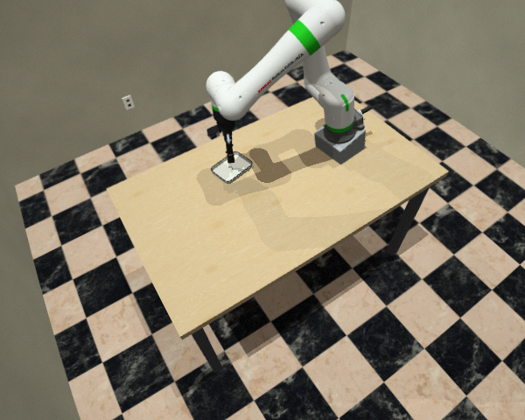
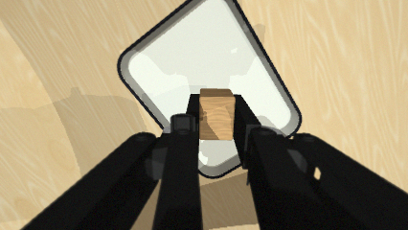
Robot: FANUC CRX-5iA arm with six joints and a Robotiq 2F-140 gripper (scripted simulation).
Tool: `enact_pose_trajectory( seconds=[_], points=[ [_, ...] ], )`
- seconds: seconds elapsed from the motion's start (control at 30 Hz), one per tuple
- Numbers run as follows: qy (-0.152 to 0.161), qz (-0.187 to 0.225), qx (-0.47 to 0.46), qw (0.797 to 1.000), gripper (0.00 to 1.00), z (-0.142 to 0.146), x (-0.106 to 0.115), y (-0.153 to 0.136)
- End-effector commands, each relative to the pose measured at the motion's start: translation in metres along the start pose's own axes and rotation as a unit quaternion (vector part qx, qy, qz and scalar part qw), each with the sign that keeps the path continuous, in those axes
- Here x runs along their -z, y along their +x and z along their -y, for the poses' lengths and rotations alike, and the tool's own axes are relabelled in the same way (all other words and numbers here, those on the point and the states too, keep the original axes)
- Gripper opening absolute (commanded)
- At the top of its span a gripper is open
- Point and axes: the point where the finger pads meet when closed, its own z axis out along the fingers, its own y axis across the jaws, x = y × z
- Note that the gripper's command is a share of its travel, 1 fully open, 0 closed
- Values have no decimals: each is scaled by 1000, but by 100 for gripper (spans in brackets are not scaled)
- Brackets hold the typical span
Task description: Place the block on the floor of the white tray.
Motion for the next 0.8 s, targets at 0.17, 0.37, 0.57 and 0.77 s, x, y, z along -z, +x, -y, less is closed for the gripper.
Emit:
enact_pose_trajectory(
  seconds=[0.17, 0.37, 0.57, 0.77],
  points=[
    [0, -1, 0, 1000, 10, 0, -1, 1],
    [0, -1, 0, 1000, 10, 0, -9, 1],
    [0, -1, 0, 1000, 10, 0, -23, 1],
    [0, -1, 0, 1000, 10, 0, -33, 1]
  ],
)
